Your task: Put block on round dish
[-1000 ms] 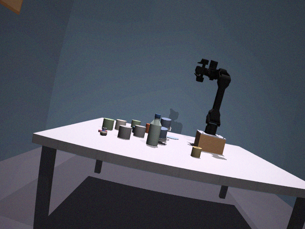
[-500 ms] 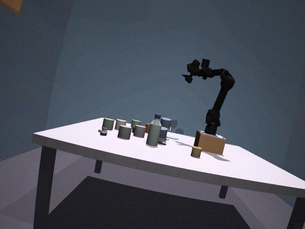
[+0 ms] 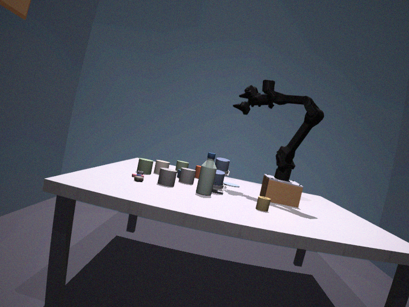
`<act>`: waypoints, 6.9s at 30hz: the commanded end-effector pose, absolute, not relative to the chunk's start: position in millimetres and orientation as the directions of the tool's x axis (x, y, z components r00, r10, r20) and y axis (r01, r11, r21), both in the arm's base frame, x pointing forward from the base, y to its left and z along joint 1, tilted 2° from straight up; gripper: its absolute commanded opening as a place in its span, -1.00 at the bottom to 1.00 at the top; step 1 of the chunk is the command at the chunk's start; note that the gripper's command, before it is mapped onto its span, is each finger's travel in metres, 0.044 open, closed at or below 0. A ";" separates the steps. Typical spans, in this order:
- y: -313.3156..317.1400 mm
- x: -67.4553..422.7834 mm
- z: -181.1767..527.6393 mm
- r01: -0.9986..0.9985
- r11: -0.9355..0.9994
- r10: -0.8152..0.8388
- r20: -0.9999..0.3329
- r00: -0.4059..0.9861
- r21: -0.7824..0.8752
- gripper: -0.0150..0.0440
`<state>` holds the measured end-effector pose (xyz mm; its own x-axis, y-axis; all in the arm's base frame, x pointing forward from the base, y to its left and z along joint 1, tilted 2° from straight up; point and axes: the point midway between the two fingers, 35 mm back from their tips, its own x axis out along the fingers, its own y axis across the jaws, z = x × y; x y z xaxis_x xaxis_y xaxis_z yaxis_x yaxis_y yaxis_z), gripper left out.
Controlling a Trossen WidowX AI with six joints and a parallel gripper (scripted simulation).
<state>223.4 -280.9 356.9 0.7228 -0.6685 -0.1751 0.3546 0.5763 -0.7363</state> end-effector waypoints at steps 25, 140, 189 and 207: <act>-54.8 207.9 177.6 0.253 0.967 -0.210 -0.670 0.713 -0.033 1.00; 72.4 341.3 -20.0 -0.965 0.261 0.037 -0.999 0.004 0.005 1.00; 72.3 346.7 9.6 -0.965 0.261 0.037 -0.999 0.005 0.005 -0.49; 71.8 348.4 32.2 -0.965 0.261 0.037 -0.999 0.005 0.004 -0.49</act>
